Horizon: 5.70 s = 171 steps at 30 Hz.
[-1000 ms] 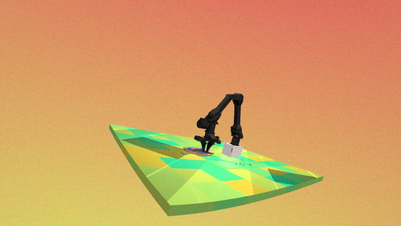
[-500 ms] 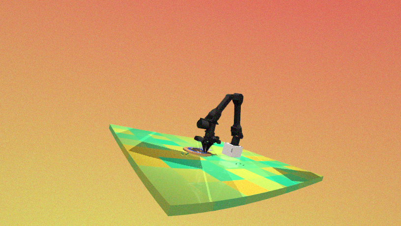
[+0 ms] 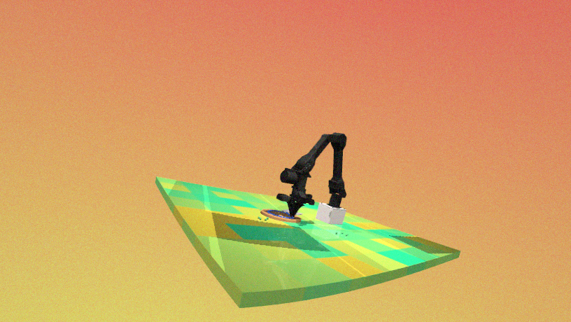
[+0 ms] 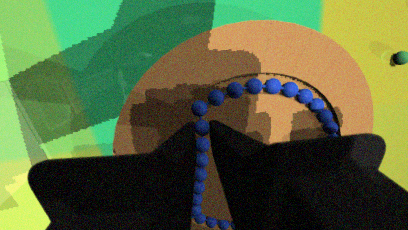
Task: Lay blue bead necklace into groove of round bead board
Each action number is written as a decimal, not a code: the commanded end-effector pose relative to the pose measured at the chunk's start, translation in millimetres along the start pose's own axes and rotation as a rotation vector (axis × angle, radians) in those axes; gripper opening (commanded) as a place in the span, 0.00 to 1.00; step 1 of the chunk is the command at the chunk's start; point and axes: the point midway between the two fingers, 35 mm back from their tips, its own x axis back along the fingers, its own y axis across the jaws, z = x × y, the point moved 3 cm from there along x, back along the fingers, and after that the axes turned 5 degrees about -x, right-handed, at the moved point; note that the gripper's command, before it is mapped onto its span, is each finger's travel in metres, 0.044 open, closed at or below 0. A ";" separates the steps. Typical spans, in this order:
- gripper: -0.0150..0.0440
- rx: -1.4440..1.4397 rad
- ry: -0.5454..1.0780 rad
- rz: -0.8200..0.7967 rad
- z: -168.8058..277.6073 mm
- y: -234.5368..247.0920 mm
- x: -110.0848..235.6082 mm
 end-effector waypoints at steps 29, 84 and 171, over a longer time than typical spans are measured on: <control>0.25 0.004 -0.003 -0.002 -3.9 11.2 5.6; 0.56 0.040 -0.002 -0.001 8.4 9.2 37.9; 0.25 0.040 -0.002 -0.002 8.0 18.2 5.8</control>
